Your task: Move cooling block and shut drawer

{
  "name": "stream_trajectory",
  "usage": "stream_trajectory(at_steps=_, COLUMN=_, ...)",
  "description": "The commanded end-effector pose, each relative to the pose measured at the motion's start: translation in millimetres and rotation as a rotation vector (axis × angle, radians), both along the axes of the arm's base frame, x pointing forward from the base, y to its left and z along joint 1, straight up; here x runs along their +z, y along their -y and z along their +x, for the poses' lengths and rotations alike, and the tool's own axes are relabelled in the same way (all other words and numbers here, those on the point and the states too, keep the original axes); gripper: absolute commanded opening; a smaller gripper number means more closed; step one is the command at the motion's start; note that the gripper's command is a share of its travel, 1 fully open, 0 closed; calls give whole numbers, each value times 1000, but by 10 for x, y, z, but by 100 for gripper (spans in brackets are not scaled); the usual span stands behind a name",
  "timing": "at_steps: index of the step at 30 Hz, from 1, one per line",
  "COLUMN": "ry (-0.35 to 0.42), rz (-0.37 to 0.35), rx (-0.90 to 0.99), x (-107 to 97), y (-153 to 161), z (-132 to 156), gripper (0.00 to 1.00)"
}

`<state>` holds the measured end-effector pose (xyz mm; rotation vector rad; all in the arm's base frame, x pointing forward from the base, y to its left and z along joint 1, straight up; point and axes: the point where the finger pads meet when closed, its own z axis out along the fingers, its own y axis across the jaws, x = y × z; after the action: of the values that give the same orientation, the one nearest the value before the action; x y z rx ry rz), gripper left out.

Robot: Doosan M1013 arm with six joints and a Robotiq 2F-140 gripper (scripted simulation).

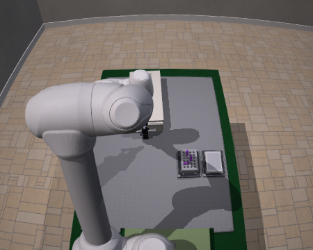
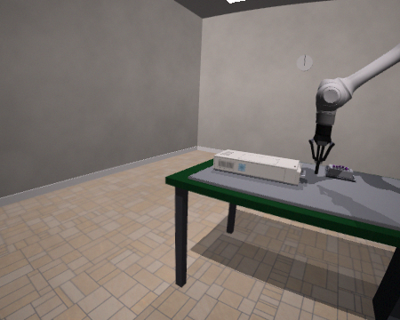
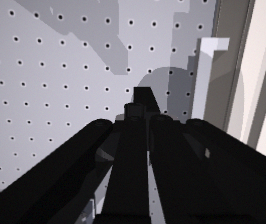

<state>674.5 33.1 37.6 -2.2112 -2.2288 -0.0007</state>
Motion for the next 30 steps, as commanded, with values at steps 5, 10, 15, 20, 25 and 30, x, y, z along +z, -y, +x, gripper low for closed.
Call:
stream_trajectory(at_steps=5, ry=1, rz=0, rx=0, x=100, y=-1, z=5, gripper=10)
stream_trajectory(at_steps=10, ry=1, rz=0, rx=0, x=153, y=-1, z=6, gripper=10)
stream_trajectory(at_steps=15, ry=1, rz=0, rx=0, x=220, y=-1, z=6, gripper=10)
stream_trajectory(at_steps=20, ry=1, rz=0, rx=0, x=287, y=-1, z=6, gripper=10)
stream_trajectory(at_steps=25, ry=1, rz=0, rx=0, x=327, y=-1, z=6, gripper=10)
stream_trajectory(at_steps=30, ry=1, rz=0, rx=0, x=394, y=0, z=6, gripper=10)
